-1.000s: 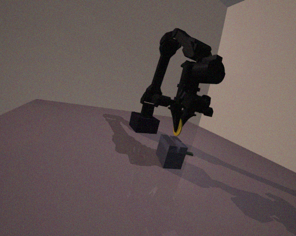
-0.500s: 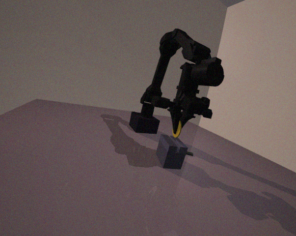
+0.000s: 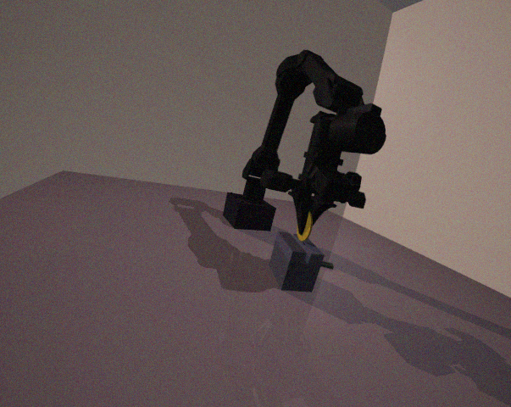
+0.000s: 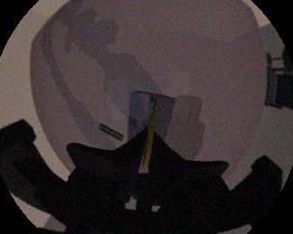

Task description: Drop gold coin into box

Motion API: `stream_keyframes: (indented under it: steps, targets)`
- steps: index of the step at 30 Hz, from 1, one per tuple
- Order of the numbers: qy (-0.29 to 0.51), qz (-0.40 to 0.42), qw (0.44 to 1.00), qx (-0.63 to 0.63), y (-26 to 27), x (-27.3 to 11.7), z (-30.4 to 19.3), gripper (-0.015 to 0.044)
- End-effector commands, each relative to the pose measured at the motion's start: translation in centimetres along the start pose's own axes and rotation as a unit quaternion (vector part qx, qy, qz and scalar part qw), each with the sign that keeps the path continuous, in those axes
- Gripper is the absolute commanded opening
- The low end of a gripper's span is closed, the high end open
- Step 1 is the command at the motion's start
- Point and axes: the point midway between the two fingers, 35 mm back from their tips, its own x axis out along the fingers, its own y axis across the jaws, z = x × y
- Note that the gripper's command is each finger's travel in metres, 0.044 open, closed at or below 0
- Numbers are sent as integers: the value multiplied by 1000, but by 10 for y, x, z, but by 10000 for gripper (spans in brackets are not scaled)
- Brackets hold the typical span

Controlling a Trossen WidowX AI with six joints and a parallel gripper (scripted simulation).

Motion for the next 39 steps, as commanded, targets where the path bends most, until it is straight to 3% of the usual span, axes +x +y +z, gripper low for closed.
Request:
stream_keyframes:
  steps: [1, 5, 11, 20, 28, 31, 39]
  targets:
    - [3, 0, 1000, 2, 0, 3, -2, 0]
    - [3, 0, 1000, 2, 0, 5, -2, 0]
    - [0, 0, 1000, 0, 0, 2, 0, 158]
    - [0, 0, 1000, 0, 0, 2, 0, 161]
    - [0, 0, 1000, 0, 0, -18, 0, 371]
    - [3, 0, 1000, 1, 0, -50, -4, 440]
    - [4, 0, 1000, 1, -1, -59, -5, 440]
